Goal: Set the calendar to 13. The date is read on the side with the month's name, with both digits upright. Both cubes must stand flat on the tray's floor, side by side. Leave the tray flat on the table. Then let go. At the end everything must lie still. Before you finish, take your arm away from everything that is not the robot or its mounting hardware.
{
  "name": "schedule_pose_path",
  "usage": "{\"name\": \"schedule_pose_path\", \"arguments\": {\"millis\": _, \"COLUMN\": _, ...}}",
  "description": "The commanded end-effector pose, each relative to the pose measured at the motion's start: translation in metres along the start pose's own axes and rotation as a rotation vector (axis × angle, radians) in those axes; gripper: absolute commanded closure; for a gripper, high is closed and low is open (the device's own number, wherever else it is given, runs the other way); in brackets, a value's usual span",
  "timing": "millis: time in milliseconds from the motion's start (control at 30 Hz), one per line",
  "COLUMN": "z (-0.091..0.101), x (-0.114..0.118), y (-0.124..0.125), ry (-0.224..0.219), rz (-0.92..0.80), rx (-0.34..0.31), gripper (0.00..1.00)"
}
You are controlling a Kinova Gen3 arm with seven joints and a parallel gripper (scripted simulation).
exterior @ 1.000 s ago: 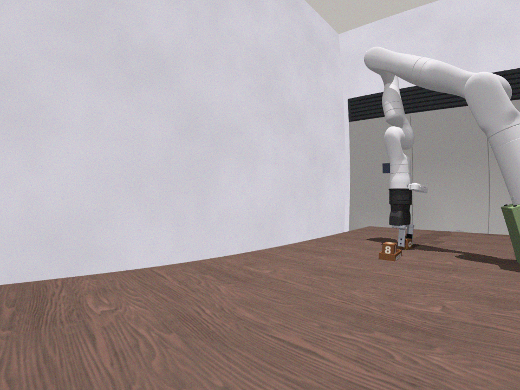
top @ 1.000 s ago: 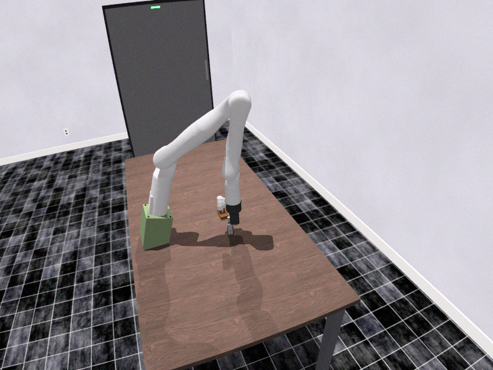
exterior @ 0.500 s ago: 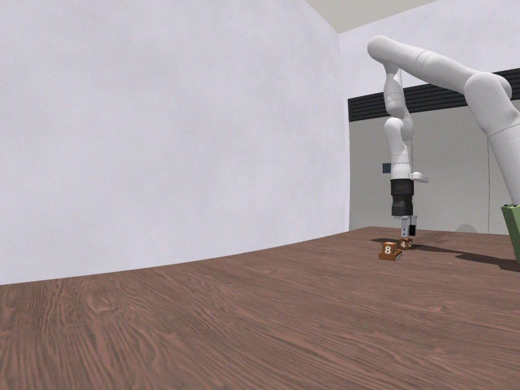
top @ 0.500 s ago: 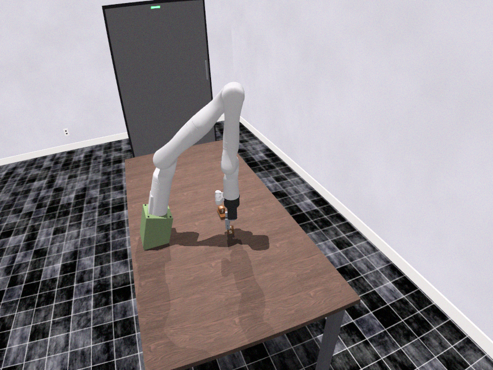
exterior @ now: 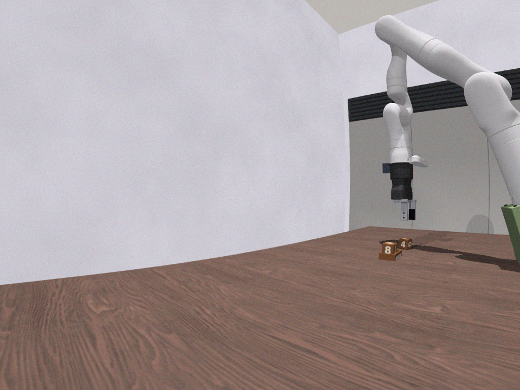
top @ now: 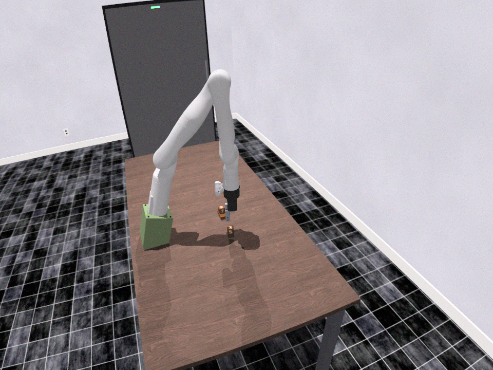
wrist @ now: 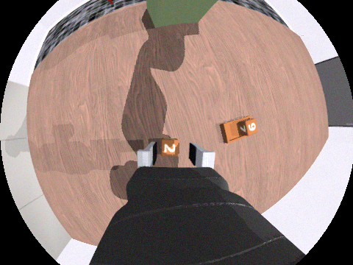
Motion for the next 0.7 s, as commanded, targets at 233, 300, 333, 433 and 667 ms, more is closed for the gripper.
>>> {"name": "schedule_pose_path", "arguments": {"millis": 233, "z": 0.0088, "x": -0.0016, "y": -0.0048, "ry": 0.006, "rz": -0.001, "rx": -0.021, "gripper": 0.00}}
{"name": "schedule_pose_path", "arguments": {"millis": 300, "z": 0.0088, "x": -0.0016, "y": -0.0048, "ry": 0.006, "rz": -0.001, "rx": -0.021, "gripper": 0.00}}
{"name": "schedule_pose_path", "arguments": {"millis": 333, "z": 0.0088, "x": -0.0016, "y": -0.0048, "ry": 0.006, "rz": -0.001, "rx": -0.021, "gripper": 0.00}}
{"name": "schedule_pose_path", "arguments": {"millis": 433, "z": 0.0088, "x": -0.0016, "y": -0.0048, "ry": 0.006, "rz": -0.001, "rx": -0.021, "gripper": 0.00}}
{"name": "schedule_pose_path", "arguments": {"millis": 667, "z": 0.0088, "x": -0.0016, "y": -0.0048, "ry": 0.006, "rz": -0.001, "rx": -0.021, "gripper": 0.00}}
Point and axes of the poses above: the point where the finger pads meet when closed, its own z axis back along the fingers, its own x axis across the jaws, y = z × x, the point moved 10 cm from there along z, back along the fingers, and after that the axes turned 2 degrees about z, right-handed, at the moved point
